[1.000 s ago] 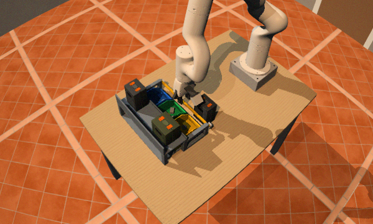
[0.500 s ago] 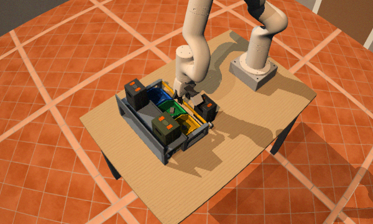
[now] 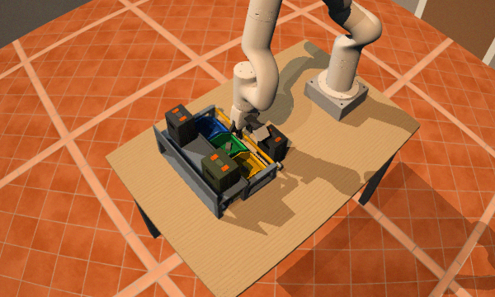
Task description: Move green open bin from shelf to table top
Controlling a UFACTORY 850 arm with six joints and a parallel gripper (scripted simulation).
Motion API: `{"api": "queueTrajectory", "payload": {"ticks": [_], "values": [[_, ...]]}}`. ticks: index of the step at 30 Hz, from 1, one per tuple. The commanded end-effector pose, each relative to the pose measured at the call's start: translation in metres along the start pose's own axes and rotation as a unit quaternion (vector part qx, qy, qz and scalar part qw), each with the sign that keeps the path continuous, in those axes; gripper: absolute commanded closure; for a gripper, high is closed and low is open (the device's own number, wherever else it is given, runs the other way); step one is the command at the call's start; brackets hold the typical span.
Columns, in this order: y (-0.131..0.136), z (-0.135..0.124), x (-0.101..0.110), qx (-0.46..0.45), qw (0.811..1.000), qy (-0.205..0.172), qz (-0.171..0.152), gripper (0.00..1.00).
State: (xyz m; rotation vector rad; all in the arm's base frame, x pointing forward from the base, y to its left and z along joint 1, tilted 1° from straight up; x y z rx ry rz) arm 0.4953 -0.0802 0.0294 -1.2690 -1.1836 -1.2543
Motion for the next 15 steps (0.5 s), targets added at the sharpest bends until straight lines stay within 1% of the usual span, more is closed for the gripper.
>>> {"api": "queueTrajectory", "payload": {"ticks": [1, 9, 15], "values": [[0.0011, -0.0001, -0.0019, 0.000, 1.000, 0.000, -0.001, 0.53], [0.0011, -0.0001, -0.0019, 0.000, 1.000, 0.000, -0.001, 0.53], [0.0011, -0.0001, -0.0118, 0.000, 1.000, 0.000, -0.001, 0.53]]}}
Point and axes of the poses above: the point where the finger pads meet when closed, its own x axis back along the fingers, its own y axis across the jaws, z = x × y, the point moved 2 cm from there along x, back along the fingers, and after that the axes turned 1 degree about -x, right-handed, at the moved point
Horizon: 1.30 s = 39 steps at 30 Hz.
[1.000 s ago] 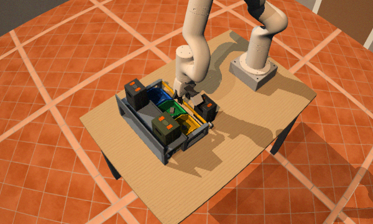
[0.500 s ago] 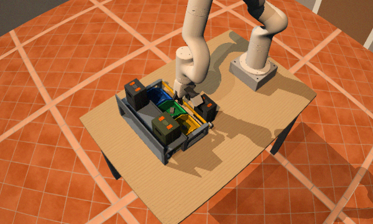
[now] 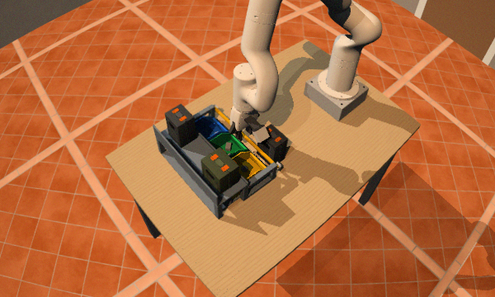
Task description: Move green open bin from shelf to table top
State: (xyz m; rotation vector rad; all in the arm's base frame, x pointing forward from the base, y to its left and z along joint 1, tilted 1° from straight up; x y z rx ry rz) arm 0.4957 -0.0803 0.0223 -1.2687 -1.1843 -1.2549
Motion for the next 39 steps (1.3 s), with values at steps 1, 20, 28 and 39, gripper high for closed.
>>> {"api": "queueTrajectory", "payload": {"ticks": [1, 20, 28, 39], "values": [[0.0008, -0.0001, -0.0046, 0.000, 1.000, 0.000, -0.001, 0.53], [0.0008, -0.0001, -0.0045, 0.000, 1.000, 0.000, -0.001, 1.00], [0.0008, -0.0001, -0.0045, 0.000, 1.000, 0.000, -0.001, 1.00], [0.0008, -0.0001, -0.0045, 0.000, 1.000, 0.000, -0.001, 1.00]]}}
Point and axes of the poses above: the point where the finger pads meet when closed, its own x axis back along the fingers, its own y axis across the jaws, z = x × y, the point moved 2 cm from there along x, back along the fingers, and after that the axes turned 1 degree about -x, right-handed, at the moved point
